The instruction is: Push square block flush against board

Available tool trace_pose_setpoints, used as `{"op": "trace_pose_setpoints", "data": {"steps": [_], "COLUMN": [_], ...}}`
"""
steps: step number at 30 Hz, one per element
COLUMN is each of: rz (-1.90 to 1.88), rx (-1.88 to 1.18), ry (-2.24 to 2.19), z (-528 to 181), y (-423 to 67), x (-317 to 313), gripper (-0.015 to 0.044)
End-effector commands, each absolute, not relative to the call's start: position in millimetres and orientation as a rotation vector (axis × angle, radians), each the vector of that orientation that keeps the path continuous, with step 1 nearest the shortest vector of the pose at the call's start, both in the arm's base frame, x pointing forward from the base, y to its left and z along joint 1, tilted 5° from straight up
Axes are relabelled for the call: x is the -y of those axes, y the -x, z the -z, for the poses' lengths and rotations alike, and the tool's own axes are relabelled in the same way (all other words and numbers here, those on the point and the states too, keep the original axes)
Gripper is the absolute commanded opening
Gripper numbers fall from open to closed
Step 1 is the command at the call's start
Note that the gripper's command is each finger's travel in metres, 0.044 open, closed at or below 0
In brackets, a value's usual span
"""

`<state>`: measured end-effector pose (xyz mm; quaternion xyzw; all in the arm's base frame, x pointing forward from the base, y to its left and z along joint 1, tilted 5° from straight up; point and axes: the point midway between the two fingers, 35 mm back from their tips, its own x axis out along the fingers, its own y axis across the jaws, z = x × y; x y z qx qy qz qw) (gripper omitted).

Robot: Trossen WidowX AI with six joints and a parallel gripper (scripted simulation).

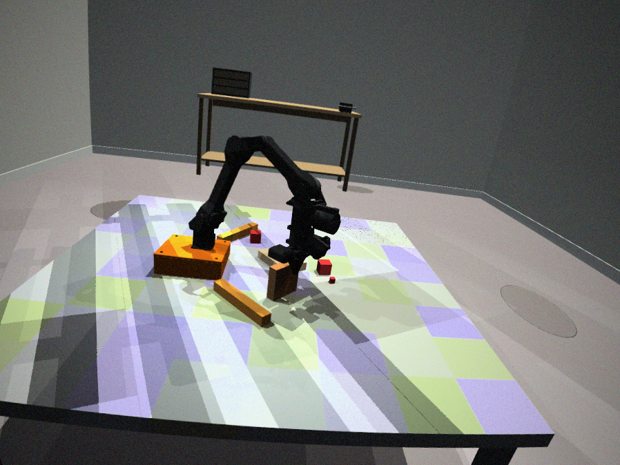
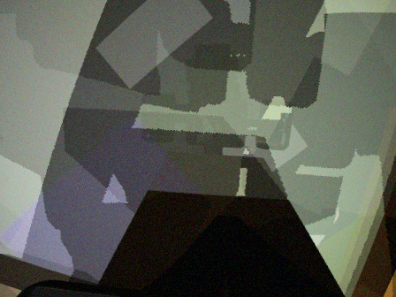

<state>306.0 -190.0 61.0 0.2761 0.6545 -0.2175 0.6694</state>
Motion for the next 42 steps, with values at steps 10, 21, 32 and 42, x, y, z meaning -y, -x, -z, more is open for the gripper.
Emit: {"op": "trace_pose_setpoints", "data": {"steps": [10, 21, 32, 42], "rz": [0.498, 0.498, 0.498, 0.497], "rx": [-1.478, -1.479, -1.48, -1.481], "ry": [-0.624, -0.624, -0.625, -0.625], "z": [-61.1, -61.4, -61.1, -60.4], "y": [-294.1, -284.2, -274.0, -264.5], "x": [180.0, 171.2, 162.3, 154.3], "gripper": [0.0, 0.0, 0.0, 0.0]}}
